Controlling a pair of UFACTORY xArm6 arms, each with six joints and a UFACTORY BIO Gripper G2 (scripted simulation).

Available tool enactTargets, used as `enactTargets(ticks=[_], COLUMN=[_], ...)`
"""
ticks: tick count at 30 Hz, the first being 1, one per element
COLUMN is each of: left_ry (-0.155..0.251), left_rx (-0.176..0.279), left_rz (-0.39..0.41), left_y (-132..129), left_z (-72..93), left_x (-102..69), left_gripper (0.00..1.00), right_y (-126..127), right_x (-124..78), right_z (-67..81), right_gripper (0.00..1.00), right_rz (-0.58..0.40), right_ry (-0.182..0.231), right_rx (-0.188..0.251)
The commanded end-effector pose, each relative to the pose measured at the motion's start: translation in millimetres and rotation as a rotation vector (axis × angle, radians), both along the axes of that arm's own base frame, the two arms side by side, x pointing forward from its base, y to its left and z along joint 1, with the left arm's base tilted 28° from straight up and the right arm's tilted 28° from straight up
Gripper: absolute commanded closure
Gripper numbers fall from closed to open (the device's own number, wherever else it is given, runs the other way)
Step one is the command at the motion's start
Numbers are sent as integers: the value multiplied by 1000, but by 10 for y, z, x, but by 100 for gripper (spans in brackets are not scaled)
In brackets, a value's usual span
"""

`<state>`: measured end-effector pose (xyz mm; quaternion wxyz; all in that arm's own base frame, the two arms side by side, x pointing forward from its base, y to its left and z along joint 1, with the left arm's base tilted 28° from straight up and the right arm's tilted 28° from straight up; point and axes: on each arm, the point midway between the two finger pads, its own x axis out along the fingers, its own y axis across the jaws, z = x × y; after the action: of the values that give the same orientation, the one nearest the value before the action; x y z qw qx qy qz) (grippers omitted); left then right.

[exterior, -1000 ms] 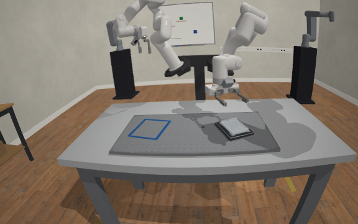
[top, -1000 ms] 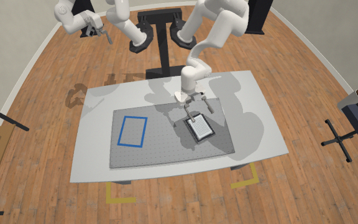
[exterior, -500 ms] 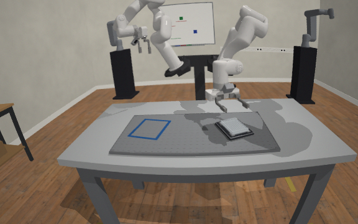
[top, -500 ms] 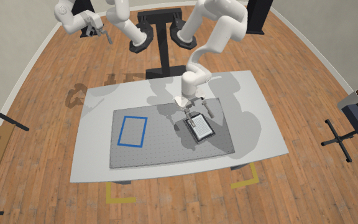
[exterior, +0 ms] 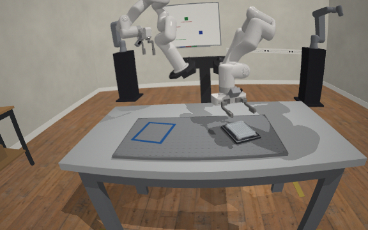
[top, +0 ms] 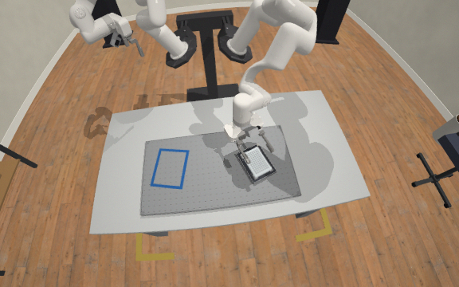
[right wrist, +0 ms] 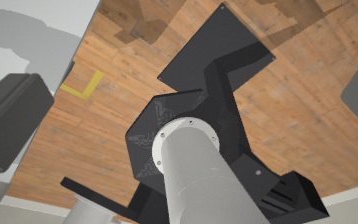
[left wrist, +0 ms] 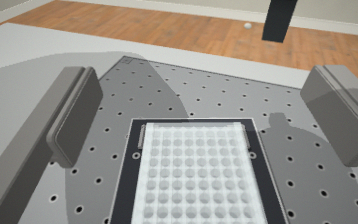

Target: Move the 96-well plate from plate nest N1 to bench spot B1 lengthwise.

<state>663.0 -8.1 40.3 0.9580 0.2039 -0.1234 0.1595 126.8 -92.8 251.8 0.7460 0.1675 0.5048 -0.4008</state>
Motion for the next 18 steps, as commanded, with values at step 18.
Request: enactTargets(ticks=[18], left_ry=[-3], left_rx=[-1], left_rz=[-1], left_y=[134], left_z=[-277], left_x=[67], left_gripper=[63], right_y=[-2], right_x=[4], right_z=[8], right_gripper=[0], right_rz=[0], right_ry=[-2], right_rx=[-1])
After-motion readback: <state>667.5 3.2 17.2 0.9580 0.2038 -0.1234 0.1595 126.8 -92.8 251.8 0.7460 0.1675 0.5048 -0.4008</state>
